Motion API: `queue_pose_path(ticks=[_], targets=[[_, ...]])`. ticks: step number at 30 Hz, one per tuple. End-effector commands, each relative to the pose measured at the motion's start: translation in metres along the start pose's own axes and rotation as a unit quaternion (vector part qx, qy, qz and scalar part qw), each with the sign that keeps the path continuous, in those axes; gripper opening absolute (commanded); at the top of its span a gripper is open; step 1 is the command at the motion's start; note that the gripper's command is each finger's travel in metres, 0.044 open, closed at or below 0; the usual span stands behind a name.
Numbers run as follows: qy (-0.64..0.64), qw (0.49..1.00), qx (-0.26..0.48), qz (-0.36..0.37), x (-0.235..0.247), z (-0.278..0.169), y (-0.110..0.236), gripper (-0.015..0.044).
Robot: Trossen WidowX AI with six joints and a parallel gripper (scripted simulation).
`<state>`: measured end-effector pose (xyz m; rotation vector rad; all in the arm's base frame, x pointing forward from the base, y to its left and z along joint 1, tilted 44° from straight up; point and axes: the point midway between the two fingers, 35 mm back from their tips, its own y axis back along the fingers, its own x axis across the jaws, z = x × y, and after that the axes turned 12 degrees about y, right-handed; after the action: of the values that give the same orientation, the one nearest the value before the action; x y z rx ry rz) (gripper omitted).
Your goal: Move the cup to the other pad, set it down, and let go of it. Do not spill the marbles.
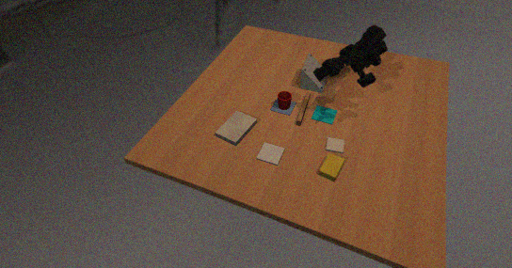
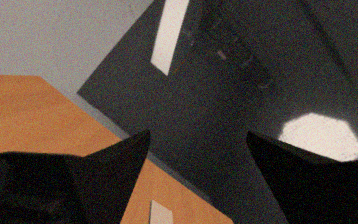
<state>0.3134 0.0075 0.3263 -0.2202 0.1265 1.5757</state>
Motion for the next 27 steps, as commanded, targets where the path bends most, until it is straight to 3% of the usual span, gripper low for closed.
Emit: queue_pose_path(ticks=[1,5,9,15,21,27], targets=[[0.006,1.000,0.006,0.001,0.000,-0.003,-0.002,0.0374],[0.112,0.984,0.135,0.031,-0.008,-0.063,-0.026,0.0269],[0.209,0.933,0.274,0.103,-0.020,-0.138,-0.036,0.0164],[0.255,0.834,0.413,0.262,-0.028,-0.235,-0.017,0.0148],[0.229,0.740,0.460,0.433,-0.027,-0.300,0.022,0.0148],[0.165,0.658,0.398,0.618,-0.019,-0.338,0.064,0.0148]])
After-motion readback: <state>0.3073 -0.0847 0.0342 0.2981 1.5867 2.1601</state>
